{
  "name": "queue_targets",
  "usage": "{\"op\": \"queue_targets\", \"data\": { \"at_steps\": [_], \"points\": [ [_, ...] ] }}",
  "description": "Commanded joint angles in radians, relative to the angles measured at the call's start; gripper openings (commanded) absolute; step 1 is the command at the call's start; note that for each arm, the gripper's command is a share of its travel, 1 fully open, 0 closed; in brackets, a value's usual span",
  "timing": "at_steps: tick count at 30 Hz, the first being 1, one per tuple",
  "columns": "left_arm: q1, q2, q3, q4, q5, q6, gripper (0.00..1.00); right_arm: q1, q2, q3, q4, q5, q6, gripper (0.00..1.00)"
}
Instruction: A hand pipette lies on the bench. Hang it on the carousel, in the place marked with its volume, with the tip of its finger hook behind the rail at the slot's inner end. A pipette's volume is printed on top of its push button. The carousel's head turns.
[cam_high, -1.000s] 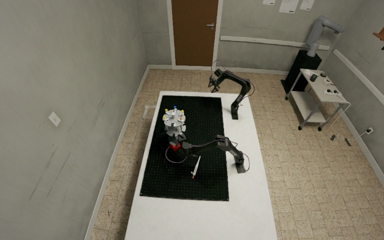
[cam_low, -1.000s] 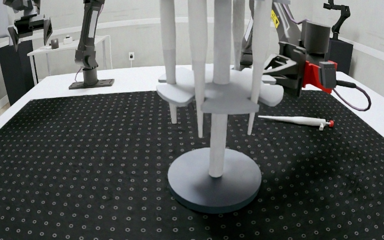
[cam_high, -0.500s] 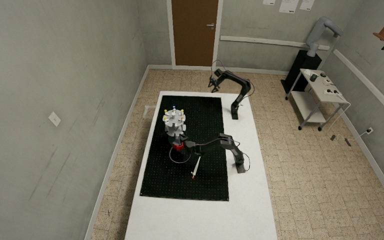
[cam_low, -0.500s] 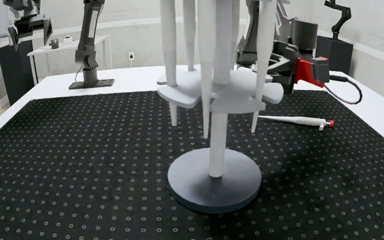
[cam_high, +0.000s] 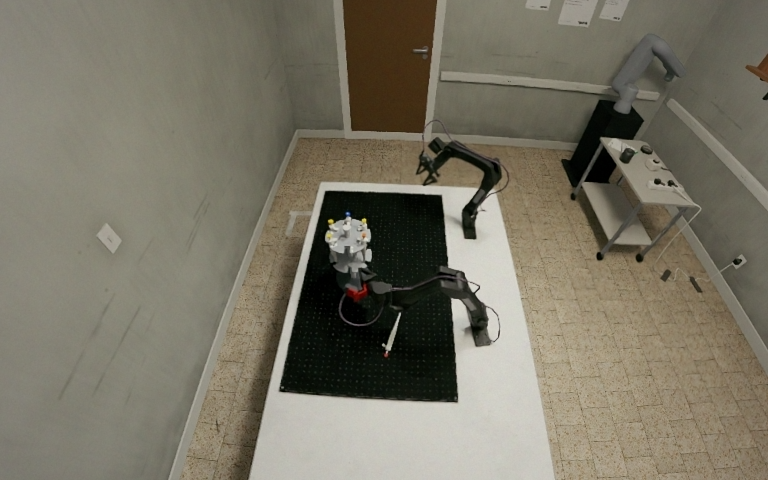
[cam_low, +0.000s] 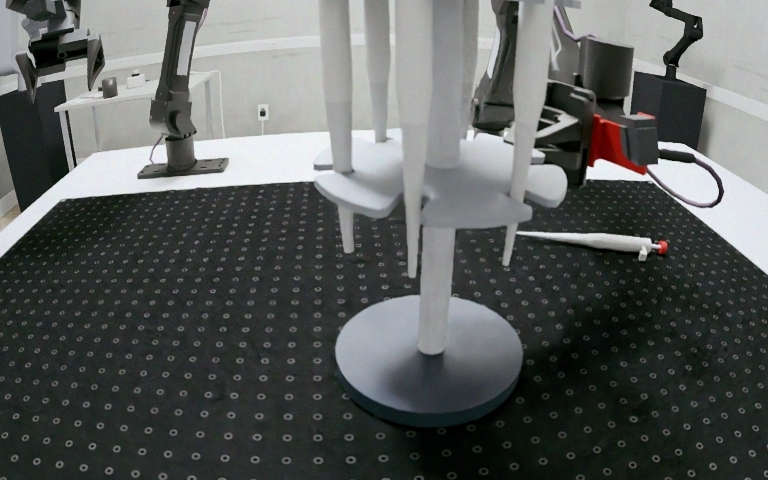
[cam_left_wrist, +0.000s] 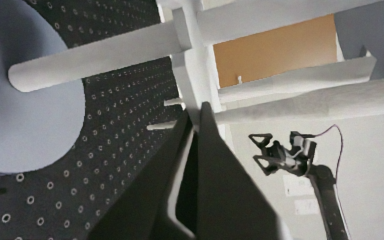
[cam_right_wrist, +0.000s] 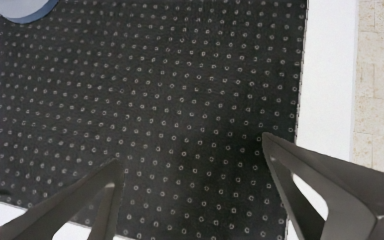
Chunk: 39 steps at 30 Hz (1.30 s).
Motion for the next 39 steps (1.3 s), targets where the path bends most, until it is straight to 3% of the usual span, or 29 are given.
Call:
{"op": "queue_targets", "data": {
  "at_steps": [1,29,33,39],
  "points": [
    [-0.015,-0.042,0.024,0.031,-0.024,-0.015,0.0,-0.009,0.006,0.02,0.008,-0.016,-0.006,1.0],
    [-0.015,-0.042,0.024,0.031,-0.024,-0.015,0.0,-0.009,0.006,0.02,0.008,-0.016,-0.006,1.0],
    [-0.051,-0.105,-0.119,0.063,-0.174,-0.012,0.0,-0.009,0.006,0.02,0.008,-0.016,-0.006,1.0],
    [-0.07,-0.12,-0.15,0.082,-0.205,-0.013,0.0,-0.009,0.006,0.02,0.008,-0.016,-0.006,1.0]
  ]
}}
